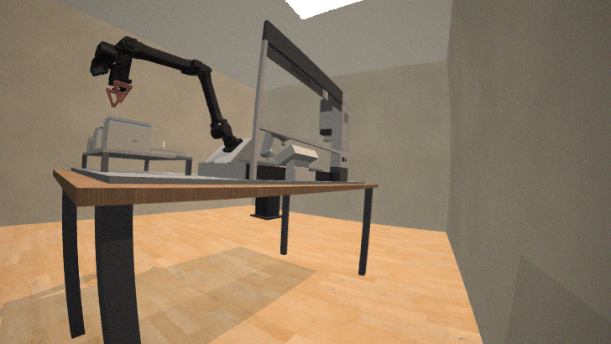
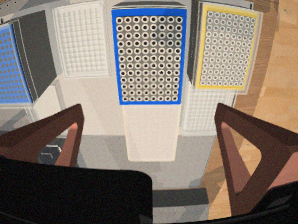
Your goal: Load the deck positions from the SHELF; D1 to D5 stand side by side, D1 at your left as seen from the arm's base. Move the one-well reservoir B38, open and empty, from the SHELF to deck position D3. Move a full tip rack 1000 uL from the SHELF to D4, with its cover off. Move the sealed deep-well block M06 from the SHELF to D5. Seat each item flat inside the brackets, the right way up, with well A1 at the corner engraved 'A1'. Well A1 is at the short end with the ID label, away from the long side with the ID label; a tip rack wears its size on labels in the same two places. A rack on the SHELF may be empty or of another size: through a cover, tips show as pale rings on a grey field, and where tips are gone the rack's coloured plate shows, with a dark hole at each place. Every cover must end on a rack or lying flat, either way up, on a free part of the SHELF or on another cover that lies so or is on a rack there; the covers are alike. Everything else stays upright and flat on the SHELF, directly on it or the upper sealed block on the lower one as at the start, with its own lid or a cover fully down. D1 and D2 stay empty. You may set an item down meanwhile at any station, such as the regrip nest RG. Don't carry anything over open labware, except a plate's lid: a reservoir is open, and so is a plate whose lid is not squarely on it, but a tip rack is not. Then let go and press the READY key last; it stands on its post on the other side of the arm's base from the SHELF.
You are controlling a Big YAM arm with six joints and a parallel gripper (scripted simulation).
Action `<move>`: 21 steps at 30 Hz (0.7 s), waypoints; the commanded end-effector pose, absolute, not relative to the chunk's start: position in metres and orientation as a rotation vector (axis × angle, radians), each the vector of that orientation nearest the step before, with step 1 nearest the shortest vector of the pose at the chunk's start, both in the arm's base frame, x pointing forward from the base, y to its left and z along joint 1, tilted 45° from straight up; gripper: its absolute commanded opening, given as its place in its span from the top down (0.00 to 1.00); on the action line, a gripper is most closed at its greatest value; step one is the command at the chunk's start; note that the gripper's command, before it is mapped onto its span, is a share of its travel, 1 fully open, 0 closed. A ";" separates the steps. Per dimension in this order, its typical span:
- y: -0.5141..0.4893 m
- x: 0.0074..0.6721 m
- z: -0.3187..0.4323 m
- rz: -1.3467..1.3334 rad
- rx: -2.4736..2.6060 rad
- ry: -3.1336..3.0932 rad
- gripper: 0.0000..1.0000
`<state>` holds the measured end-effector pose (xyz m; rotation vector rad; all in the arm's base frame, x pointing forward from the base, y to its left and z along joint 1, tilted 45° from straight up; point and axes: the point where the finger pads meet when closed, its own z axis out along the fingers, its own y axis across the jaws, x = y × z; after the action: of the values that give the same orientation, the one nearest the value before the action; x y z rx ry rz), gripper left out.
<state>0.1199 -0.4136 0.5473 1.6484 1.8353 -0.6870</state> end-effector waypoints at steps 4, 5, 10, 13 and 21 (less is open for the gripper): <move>-0.395 0.112 0.592 -0.728 1.589 1.772 0.00; -0.395 0.112 0.592 -0.728 1.589 1.772 0.00; -0.407 0.113 0.588 -0.733 1.591 1.764 0.00; -0.423 0.117 0.549 -0.703 1.636 1.824 0.00; -0.428 0.117 0.544 -0.708 1.629 1.815 0.00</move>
<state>0.1211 -0.4250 0.5363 1.6496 1.8382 -0.6842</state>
